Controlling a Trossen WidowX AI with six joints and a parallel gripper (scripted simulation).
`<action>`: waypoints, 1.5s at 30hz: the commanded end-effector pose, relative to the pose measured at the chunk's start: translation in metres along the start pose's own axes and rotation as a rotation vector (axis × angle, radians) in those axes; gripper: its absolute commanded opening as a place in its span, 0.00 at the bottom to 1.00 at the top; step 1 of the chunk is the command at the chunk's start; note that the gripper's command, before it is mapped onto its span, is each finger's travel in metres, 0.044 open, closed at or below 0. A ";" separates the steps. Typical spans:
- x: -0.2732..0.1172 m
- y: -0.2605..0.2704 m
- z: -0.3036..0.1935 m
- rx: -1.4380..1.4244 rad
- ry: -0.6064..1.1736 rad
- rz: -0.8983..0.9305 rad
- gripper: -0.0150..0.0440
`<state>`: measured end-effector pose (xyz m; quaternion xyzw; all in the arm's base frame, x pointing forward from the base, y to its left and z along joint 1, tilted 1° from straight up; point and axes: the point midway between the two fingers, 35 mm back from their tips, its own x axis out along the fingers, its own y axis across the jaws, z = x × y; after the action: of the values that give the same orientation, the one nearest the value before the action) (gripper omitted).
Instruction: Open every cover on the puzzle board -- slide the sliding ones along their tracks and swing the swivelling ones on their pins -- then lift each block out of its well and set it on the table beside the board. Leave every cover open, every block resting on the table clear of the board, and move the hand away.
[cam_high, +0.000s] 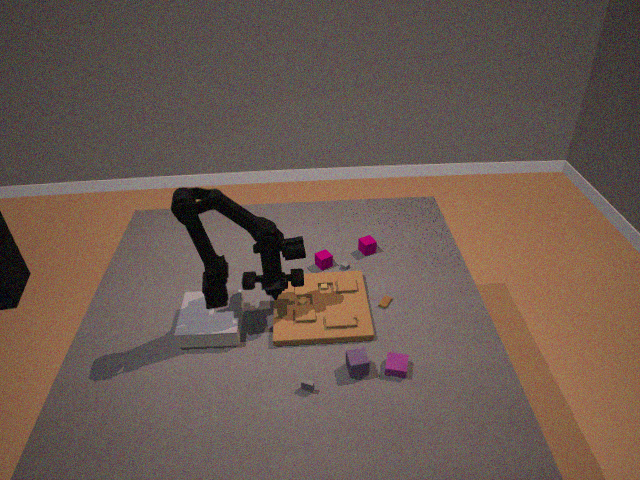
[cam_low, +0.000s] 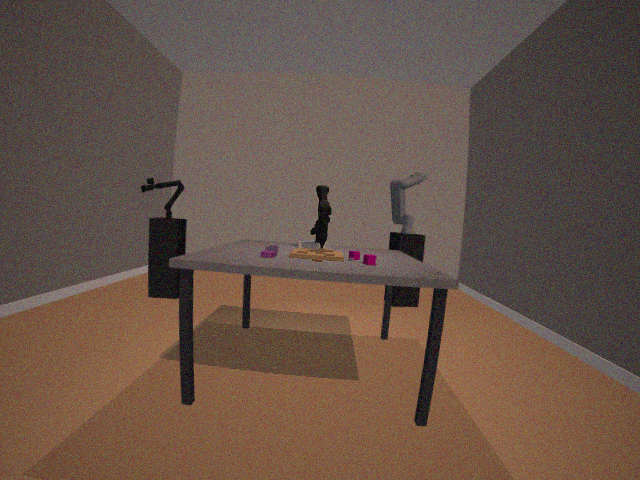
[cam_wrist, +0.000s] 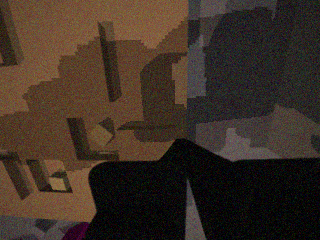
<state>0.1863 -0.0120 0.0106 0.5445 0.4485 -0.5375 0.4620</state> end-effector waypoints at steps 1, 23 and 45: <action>0.006 -0.004 0.000 0.000 -0.001 -0.013 0.25; 0.008 0.016 0.007 0.000 -0.002 -0.011 0.25; 0.006 0.018 0.007 0.000 -0.002 -0.011 0.25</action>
<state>0.1998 -0.0212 0.0039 0.5419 0.4516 -0.5420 0.4567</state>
